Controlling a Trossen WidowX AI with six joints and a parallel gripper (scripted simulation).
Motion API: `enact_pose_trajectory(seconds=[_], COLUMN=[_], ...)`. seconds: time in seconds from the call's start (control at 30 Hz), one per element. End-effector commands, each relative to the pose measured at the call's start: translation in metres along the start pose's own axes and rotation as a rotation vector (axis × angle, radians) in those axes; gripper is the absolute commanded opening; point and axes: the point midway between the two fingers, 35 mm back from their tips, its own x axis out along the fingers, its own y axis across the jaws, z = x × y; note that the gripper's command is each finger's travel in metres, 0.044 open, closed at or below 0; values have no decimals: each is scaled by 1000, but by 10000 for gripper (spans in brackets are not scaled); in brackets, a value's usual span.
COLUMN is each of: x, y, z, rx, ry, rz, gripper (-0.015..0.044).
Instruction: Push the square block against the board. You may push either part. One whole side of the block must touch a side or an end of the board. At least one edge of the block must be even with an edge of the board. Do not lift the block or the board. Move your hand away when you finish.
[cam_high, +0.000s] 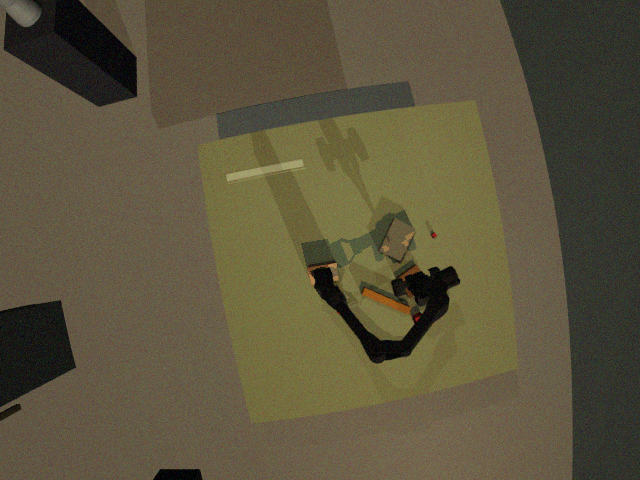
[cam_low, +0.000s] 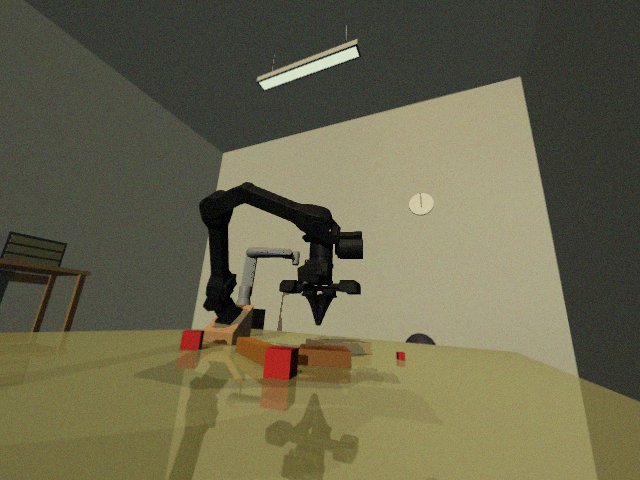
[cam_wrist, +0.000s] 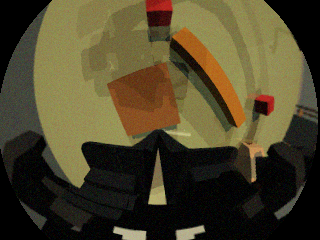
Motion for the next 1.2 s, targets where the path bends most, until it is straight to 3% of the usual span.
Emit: enact_pose_trajectory(seconds=[0.0,0.33,0.53,0.73,1.17], x=[0,8,10,63,63], y=[28,84,85,85,83], z=[23,92,94,95,83], rx=[-87,-324,-328,-328,-328], ry=[-3,-13,-14,-17,-15], rz=[-4,-9,-9,-9,-9], gripper=[0,0,0,0,0])
